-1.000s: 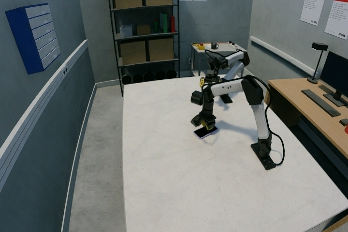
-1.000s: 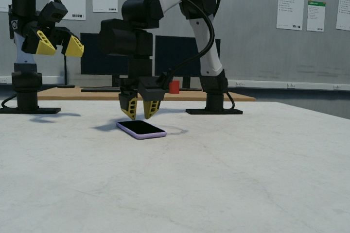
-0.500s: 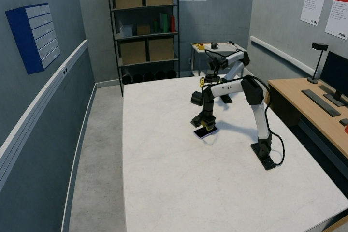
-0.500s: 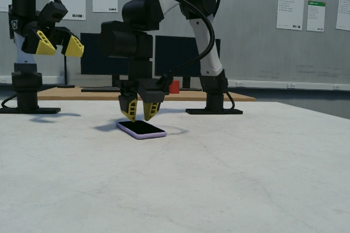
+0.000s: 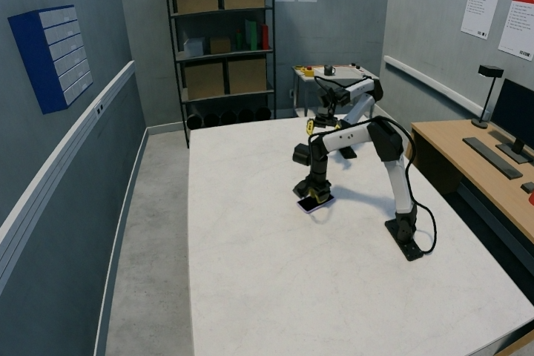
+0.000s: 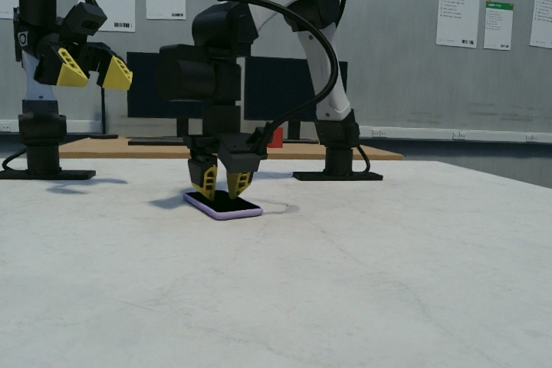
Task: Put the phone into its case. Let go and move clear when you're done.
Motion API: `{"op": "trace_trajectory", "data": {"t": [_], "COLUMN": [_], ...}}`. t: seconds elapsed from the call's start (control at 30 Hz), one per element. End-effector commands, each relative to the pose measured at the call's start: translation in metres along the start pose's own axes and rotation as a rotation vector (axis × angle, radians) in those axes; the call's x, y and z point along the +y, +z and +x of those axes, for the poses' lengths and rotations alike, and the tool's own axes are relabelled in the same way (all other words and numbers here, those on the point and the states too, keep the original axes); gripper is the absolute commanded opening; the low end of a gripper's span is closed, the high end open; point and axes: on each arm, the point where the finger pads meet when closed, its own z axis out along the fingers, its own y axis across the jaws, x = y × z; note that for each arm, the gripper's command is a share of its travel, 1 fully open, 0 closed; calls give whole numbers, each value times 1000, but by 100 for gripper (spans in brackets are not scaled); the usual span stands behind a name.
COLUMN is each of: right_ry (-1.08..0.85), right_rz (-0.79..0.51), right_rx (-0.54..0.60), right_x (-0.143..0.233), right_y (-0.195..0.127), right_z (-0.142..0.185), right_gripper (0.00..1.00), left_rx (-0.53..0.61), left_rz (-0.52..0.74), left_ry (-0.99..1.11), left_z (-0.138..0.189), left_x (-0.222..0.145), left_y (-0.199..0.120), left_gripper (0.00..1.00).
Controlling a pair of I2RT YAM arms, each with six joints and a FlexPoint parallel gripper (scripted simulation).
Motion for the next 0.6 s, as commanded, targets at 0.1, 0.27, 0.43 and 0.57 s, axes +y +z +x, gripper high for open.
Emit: {"op": "trace_trajectory", "data": {"t": [0.1,0.27,0.43,0.57], "right_ry": [-7,-7,-7,-7], "right_rz": [15,15,15,15], "right_rx": [-16,-16,-16,-16], "right_x": [-2,-2,-2,-2], "right_y": [-2,-2,-2,-2], "right_z": [-7,-7,-7,-7], "right_gripper": [100,100,100,100], "left_rx": [-9,-16,-27,-26], "left_rz": [-2,15,42,40], "left_ry": [9,11,17,19], "left_z": [-2,-2,-2,-2], "left_x": [-3,-1,-6,-5], "left_y": [15,-3,-32,-43], "left_gripper": [36,36,36,36]}}
